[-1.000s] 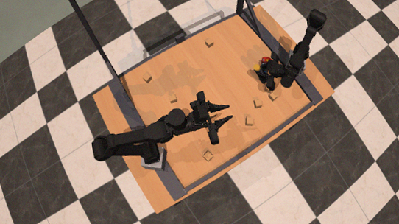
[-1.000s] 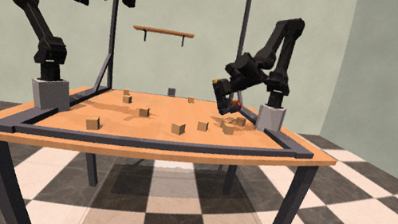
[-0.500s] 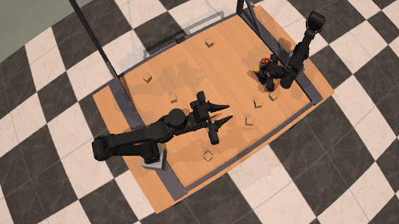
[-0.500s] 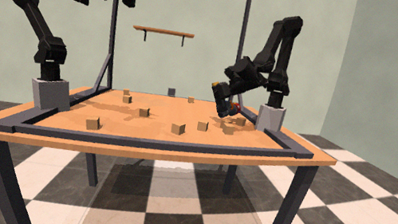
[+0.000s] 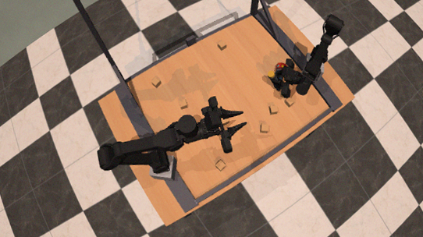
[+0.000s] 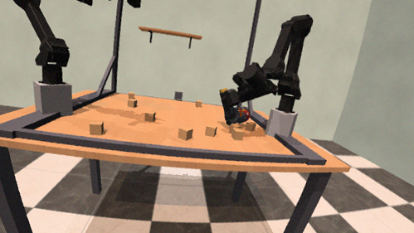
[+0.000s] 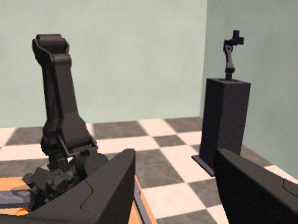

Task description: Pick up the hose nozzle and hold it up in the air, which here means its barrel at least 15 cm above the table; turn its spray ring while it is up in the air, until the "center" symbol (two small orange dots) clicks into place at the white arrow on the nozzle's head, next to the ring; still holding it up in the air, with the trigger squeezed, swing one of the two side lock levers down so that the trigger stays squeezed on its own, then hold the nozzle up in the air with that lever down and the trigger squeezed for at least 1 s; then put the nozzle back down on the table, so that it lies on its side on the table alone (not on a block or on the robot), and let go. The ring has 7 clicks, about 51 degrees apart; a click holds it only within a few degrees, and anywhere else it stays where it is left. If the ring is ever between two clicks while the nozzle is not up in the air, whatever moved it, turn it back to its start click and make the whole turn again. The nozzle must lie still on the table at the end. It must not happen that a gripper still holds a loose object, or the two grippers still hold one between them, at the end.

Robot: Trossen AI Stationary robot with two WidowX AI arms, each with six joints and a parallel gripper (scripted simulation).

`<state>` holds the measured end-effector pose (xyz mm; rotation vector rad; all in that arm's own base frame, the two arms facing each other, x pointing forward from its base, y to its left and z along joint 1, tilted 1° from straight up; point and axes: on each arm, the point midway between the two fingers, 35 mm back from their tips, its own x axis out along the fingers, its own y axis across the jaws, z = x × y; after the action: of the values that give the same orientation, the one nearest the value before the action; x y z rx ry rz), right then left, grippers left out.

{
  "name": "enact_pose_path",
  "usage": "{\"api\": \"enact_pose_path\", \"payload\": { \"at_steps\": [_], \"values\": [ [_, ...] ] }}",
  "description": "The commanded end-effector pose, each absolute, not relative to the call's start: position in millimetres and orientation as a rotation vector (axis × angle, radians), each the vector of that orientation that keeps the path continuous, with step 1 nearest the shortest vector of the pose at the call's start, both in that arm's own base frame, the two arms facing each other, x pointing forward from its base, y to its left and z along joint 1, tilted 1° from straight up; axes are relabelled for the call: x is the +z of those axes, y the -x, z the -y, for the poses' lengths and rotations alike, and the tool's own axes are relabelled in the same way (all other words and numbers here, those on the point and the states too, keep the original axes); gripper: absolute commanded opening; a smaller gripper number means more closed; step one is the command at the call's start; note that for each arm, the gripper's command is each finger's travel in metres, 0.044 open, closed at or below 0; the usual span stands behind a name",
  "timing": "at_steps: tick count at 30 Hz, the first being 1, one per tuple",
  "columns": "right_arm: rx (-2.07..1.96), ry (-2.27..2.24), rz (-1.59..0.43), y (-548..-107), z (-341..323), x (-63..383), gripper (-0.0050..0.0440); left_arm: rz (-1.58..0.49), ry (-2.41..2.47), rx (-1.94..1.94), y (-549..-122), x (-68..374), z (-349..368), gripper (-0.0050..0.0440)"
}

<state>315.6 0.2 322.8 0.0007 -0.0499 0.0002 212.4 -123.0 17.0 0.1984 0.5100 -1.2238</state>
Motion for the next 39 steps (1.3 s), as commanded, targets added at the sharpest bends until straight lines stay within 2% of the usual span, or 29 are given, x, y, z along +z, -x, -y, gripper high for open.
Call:
{"api": "enact_pose_path", "payload": {
  "at_steps": [1,18,39],
  "values": [
    [-0.002,0.001,0.065,-314.6,0.1,329.0,0.0171,-0.493,-0.196,-1.225,-214.7,15.7,124.1,0.0170],
    [-0.002,0.001,0.065,-314.6,0.1,329.0,0.0171,-0.492,-0.195,-1.225,-215.3,0.6,124.7,0.0170],
    [-0.002,0.001,0.065,-314.6,0.1,329.0,0.0171,-0.491,-0.198,-1.225,-223.8,6.6,148.9,0.0170]
  ]
}}
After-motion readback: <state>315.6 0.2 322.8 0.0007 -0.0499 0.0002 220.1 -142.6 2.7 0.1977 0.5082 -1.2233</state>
